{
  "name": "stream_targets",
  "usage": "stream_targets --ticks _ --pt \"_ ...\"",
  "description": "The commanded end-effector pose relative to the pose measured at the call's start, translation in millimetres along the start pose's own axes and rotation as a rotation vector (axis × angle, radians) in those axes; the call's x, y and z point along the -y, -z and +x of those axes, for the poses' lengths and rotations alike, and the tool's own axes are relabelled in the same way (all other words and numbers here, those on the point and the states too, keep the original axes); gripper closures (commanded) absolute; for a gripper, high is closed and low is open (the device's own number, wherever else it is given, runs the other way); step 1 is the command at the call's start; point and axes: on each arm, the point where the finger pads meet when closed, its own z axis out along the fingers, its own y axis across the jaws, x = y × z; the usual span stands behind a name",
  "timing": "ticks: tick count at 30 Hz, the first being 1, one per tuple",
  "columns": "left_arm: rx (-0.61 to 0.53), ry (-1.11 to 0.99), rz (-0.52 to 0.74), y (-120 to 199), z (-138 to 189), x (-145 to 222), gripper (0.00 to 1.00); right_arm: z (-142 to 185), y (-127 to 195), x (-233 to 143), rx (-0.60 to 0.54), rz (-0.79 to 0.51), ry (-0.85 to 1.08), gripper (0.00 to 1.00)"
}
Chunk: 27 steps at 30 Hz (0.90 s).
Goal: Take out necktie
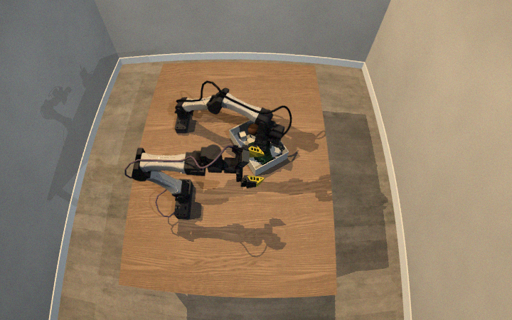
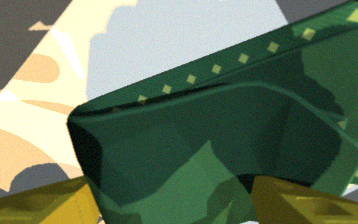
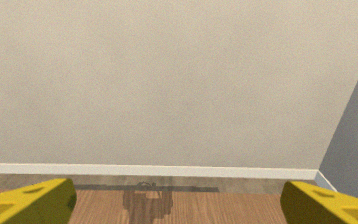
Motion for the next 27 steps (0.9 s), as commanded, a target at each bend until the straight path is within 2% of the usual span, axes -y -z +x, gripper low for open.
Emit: stream_targets --ticks 1,27 --pt "-0.003 -0.001 -0.016 -20.9 -2.2 0.6 0.24 -1.7 0.0 0.0 0.007 0.0 0.0 0.0" --pt "-0.004 -0.002 -0.013 -35.5 -1.0 1.0 0.24 -1.6 0.0 0.0 0.007 0.0 0.0 0.0"
